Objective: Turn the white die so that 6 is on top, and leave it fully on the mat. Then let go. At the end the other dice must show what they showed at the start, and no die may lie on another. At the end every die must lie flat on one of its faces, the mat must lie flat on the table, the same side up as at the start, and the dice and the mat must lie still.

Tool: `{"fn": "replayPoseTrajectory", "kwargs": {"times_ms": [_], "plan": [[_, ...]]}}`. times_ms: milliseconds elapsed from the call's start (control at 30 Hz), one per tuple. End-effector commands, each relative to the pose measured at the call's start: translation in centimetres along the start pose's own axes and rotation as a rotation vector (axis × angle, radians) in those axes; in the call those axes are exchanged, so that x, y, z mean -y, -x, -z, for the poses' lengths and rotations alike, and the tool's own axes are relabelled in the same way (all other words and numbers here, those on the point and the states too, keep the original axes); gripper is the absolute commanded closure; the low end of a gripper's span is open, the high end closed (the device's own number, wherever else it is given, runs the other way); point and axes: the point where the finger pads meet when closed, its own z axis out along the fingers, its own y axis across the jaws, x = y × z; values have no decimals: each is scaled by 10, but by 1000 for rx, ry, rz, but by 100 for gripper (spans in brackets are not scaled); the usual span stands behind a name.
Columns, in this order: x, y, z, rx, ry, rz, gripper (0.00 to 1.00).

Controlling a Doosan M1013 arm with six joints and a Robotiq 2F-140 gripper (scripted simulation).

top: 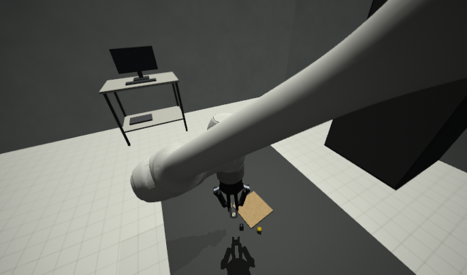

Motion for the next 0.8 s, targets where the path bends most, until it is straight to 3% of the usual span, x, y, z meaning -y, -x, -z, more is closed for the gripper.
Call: {"fn": "replayPoseTrajectory", "kwargs": {"times_ms": [0, 133, 233, 300, 667, 767], "plan": [[11, 16, -1, -10, 15, 149, 93], [25, 32, -2, -9, 16, 305, 93], [26, 34, -2, -9, 16, 318, 93], [38, 48, -2, -7, 16, 451, 93], [73, 84, -5, -5, 18, 808, 93], [74, 84, -5, -4, 18, 811, 93]]}}
